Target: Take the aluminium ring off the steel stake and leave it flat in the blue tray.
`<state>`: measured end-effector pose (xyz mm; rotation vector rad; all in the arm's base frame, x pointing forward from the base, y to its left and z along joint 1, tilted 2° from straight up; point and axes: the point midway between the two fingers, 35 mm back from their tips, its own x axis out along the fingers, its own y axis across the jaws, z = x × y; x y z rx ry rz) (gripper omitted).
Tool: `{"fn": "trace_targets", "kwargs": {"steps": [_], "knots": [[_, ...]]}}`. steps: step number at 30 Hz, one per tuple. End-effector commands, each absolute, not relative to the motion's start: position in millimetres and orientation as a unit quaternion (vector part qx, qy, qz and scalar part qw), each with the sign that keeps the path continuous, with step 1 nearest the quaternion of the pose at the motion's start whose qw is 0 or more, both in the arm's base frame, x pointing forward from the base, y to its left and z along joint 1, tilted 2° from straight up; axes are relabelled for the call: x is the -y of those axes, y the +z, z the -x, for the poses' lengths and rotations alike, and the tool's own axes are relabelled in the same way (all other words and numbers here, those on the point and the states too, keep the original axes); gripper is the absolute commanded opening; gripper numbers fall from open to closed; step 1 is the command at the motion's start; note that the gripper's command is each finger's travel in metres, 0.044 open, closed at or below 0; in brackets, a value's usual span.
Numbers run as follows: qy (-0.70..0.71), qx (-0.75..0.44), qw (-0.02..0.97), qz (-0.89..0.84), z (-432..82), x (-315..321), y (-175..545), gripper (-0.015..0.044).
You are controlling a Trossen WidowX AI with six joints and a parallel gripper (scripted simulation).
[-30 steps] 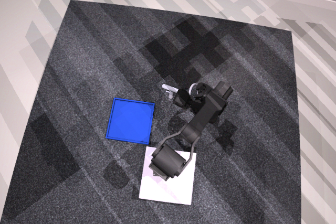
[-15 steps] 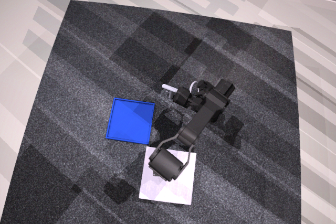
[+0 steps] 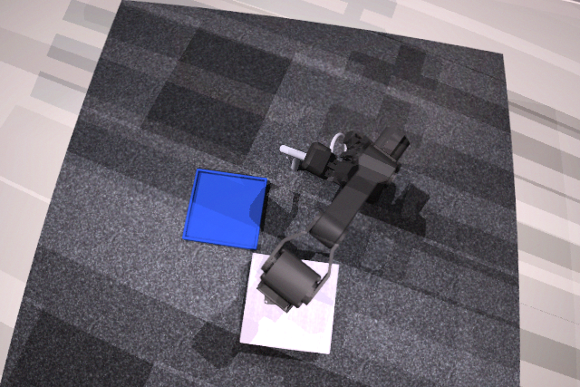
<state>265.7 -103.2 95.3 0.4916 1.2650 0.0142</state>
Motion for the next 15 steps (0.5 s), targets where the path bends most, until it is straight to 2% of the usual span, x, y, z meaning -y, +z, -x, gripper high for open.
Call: {"fn": "trace_targets", "kwargs": {"steps": [1, 15], "knots": [[0.006, -0.583, 0.780, -0.229, -273.1, 105.7, 97.7, 0.0000], [0.006, -0.582, 0.780, -0.228, -295.0, 112.8, 99.2, 0.0000]]}}
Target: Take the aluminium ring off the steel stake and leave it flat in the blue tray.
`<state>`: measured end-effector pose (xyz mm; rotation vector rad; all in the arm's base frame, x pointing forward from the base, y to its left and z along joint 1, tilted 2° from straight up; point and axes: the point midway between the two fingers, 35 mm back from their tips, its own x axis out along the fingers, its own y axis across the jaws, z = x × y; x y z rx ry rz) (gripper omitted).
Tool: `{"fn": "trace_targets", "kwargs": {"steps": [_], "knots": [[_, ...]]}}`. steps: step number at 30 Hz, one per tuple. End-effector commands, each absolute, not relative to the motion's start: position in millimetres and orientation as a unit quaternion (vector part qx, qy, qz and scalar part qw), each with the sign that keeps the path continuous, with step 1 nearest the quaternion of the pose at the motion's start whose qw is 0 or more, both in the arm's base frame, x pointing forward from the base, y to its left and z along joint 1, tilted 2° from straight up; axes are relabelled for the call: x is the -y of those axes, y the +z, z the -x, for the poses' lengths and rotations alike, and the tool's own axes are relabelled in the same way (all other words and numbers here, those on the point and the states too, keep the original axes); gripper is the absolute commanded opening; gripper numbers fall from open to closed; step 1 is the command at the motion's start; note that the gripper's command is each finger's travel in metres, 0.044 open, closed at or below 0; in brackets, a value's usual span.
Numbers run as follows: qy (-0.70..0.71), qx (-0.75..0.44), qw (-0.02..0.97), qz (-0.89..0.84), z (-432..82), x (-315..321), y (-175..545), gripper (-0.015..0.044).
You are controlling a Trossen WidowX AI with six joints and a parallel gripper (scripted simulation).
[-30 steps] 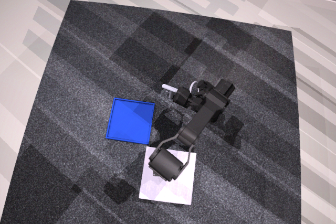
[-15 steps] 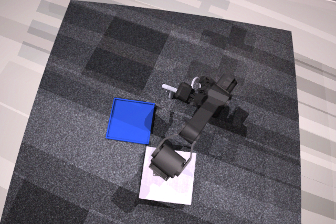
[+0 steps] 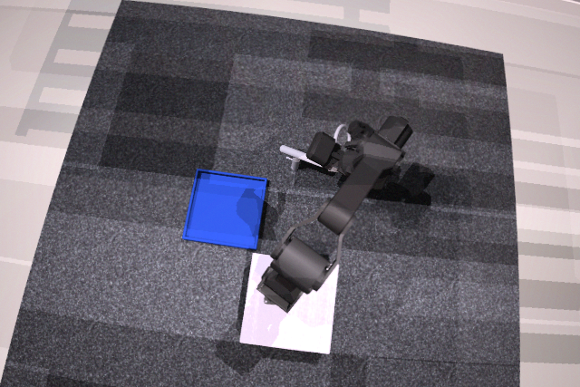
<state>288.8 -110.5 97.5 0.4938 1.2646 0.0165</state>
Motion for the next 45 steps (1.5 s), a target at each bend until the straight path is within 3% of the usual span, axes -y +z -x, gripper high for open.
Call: {"fn": "trace_targets", "kwargs": {"steps": [1, 33, 45], "knots": [[0.006, -0.582, 0.780, -0.228, -296.6, 113.3, 99.2, 0.0000], [0.006, -0.581, 0.782, -0.228, -347.3, 125.8, 96.4, 0.0000], [0.034, -0.572, 0.801, -0.176, -344.4, 119.9, 97.5, 0.0000]]}}
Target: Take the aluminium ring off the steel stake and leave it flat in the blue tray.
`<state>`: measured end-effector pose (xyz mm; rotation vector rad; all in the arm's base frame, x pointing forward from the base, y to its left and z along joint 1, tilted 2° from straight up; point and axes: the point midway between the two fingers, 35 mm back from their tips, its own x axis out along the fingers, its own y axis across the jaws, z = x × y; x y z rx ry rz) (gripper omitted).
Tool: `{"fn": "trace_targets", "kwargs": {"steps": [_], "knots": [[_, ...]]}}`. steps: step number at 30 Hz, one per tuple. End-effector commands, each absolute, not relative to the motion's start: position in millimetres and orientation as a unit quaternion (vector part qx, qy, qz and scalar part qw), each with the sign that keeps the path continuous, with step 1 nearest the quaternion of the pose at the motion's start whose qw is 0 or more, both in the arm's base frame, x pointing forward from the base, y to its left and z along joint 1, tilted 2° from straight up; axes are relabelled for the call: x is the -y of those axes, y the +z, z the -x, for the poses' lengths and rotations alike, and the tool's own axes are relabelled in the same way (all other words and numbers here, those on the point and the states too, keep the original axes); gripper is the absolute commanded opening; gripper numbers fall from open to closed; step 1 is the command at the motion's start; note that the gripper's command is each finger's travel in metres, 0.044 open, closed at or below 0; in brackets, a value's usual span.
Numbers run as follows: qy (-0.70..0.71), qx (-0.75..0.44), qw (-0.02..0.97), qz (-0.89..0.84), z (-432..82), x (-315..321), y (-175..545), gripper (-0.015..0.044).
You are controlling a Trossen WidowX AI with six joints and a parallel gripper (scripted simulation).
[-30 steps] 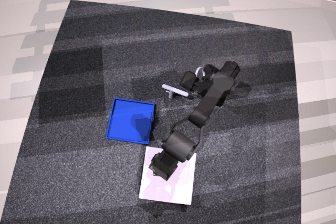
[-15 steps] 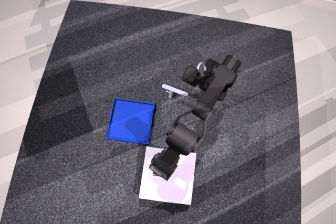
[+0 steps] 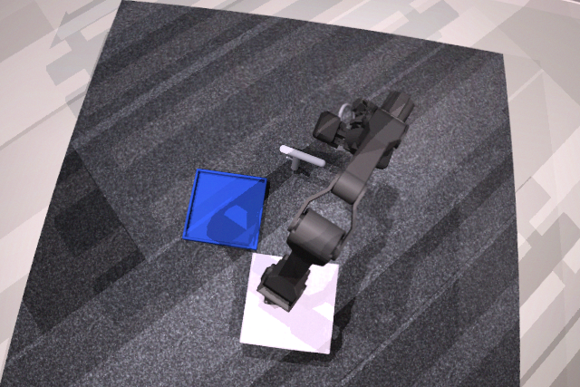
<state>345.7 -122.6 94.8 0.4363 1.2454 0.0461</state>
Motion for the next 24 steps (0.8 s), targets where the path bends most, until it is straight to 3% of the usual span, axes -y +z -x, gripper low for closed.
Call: {"fn": "trace_targets", "kwargs": {"steps": [1, 24], "knots": [[0.040, -0.570, 0.804, -0.166, -343.7, 118.9, 97.7, 0.0000], [0.147, -0.514, 0.843, 0.065, -324.7, 94.3, 99.5, 0.0000]]}}
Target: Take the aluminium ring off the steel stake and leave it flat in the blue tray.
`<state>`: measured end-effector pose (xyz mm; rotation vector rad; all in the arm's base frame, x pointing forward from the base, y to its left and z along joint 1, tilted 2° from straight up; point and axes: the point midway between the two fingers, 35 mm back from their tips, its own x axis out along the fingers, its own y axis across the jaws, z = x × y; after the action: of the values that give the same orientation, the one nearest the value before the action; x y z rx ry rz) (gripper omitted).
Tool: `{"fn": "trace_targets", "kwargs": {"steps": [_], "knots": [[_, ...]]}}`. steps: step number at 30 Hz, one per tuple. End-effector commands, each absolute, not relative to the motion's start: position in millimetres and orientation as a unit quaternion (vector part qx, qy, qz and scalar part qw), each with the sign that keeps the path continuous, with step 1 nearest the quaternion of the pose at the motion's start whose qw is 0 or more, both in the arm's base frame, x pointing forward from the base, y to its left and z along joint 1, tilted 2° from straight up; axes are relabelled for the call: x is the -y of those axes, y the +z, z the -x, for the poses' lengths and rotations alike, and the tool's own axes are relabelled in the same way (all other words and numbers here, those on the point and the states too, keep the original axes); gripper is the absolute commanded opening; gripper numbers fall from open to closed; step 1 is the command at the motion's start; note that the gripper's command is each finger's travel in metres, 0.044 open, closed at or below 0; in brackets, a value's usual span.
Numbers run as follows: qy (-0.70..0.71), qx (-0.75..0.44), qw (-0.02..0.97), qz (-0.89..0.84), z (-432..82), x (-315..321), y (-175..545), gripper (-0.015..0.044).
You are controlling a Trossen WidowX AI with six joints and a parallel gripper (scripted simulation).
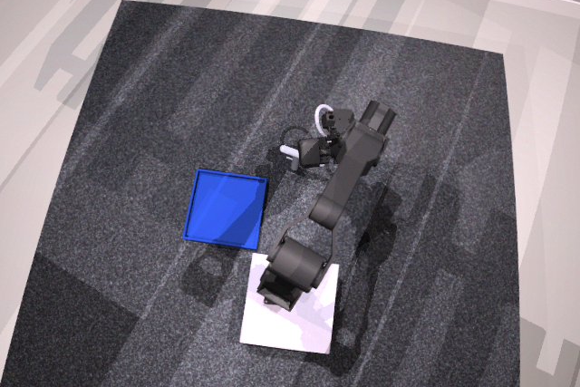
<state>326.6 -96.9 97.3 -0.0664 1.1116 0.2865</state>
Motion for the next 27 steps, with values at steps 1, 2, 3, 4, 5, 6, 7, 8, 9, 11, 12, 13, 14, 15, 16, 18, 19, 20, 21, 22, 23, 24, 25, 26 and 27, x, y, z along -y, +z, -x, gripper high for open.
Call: {"fn": "trace_targets", "kwargs": {"steps": [1, 2, 3, 4, 5, 6, 7, 8, 9, 11, 12, 13, 14, 15, 16, 18, 19, 20, 21, 22, 23, 24, 25, 26, 27], "knots": [[0.152, -0.511, 0.843, 0.075, -323.8, 93.2, 99.5, 0.0000], [0.156, -0.508, 0.843, 0.086, -322.9, 92.2, 99.4, 0.0000], [0.160, -0.504, 0.843, 0.096, -322.0, 91.2, 99.3, 0.0000], [0.164, -0.501, 0.843, 0.106, -321.1, 90.2, 99.2, 0.0000], [0.168, -0.498, 0.843, 0.116, -320.2, 89.2, 99.2, 0.0000], [0.172, -0.495, 0.842, 0.127, -319.3, 88.2, 99.1, 0.0000], [0.176, -0.492, 0.842, 0.137, -318.3, 87.2, 98.9, 0.0000], [0.180, -0.488, 0.841, 0.147, -317.4, 86.2, 98.8, 0.0000], [0.184, -0.485, 0.841, 0.157, -316.5, 85.2, 98.7, 0.0000], [0.191, -0.478, 0.839, 0.178, -314.6, 83.2, 98.4, 0.0000], [0.195, -0.474, 0.838, 0.188, -313.6, 82.2, 98.2, 0.0000], [0.198, -0.471, 0.837, 0.198, -312.7, 81.3, 98.1, 0.0000], [0.202, -0.467, 0.835, 0.208, -311.7, 80.3, 97.9, 0.0000], [0.206, -0.464, 0.834, 0.218, -310.8, 79.3, 97.7, 0.0000], [0.209, -0.460, 0.832, 0.228, -309.8, 78.4, 97.5, 0.0000], [0.216, -0.453, 0.829, 0.248, -307.9, 76.5, 97.0, 0.0000], [0.219, -0.449, 0.827, 0.258, -306.9, 75.5, 96.8, 0.0000], [0.222, -0.445, 0.825, 0.268, -305.9, 74.6, 96.6, 0.0000], [0.226, -0.441, 0.823, 0.278, -304.9, 73.7, 96.3, 0.0000], [0.229, -0.437, 0.821, 0.288, -303.9, 72.8, 96.0, 0.0000], [0.232, -0.434, 0.818, 0.298, -303.0, 71.8, 95.8, 0.0000], [0.235, -0.430, 0.816, 0.308, -302.0, 70.9, 95.5, 0.0000], [0.238, -0.426, 0.813, 0.318, -301.0, 70.0, 95.2, 0.0000], [0.241, -0.422, 0.810, 0.328, -300.0, 69.1, 94.9, 0.0000], [0.244, -0.418, 0.808, 0.338, -299.0, 68.2, 94.5, 0.0000]]}}
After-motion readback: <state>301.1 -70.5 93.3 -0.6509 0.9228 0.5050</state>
